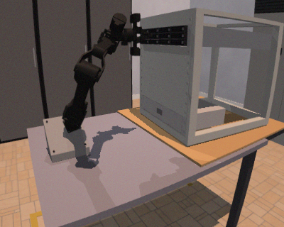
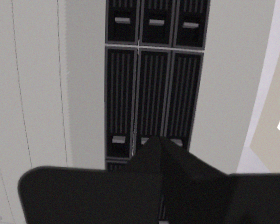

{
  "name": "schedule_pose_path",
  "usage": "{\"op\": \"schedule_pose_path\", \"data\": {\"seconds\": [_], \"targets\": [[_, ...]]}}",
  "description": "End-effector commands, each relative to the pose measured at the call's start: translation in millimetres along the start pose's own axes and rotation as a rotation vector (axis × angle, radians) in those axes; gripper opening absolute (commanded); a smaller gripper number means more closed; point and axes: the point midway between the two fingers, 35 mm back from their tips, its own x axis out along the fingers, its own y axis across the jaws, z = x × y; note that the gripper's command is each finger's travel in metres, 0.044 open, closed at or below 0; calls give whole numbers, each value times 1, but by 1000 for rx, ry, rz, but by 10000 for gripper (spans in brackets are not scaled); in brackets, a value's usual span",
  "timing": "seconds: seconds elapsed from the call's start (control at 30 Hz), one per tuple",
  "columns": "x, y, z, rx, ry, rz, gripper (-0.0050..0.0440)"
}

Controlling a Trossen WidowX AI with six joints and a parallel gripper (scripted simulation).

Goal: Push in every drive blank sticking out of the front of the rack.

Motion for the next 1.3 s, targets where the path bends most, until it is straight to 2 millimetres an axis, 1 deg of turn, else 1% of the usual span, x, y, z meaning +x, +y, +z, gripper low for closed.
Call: {"op": "schedule_pose_path", "data": {"seconds": [0.0, 0.2, 0.73, 1.03, 1.27], "targets": [[0, 0, -3, 10, 4, -8, -50], [15, 0, -3, 10, 4, -8, -50], [16, 0, -3, 10, 4, -8, -50], [25, -5, -5, 10, 4, -8, -50], [25, -5, -5, 10, 4, -8, -50]]}}
